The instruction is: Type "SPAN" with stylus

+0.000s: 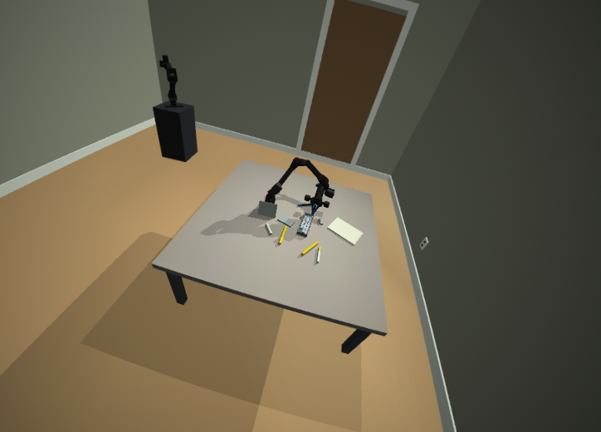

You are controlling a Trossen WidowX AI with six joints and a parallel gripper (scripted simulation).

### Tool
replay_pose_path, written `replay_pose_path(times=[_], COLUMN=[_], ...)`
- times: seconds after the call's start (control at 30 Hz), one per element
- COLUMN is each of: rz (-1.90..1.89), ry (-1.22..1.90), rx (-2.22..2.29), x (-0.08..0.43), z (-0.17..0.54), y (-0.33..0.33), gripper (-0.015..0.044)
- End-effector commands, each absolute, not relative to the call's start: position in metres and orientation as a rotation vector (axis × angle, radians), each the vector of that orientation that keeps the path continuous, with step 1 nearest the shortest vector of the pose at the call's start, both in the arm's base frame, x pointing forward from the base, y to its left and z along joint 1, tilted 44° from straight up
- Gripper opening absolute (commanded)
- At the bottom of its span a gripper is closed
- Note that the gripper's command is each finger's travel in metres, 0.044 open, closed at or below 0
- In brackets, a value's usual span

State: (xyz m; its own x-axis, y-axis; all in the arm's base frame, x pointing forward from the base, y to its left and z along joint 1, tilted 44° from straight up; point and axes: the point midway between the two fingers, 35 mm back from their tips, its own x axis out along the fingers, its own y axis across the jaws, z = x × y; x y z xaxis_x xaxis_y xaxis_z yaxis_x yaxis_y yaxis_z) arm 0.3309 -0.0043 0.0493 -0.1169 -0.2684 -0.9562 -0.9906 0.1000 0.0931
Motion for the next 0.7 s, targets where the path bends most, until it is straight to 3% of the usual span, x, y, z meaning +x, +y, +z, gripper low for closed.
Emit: replay_pose_path(times=[0.0,0.2,0.27,0.67], rz=[1.079,1.079,1.079,1.088], ry=[1.533,1.533,1.533,1.538], rx=[-1.291,-1.291,-1.292,-1.300], x=[0.331,0.331,0.329,0.310], z=[0.048,0.048,0.049,0.049], y=[-0.004,-0.004,-0.004,-0.008], gripper=[0.0078,0.0038,0.0000,0.0000])
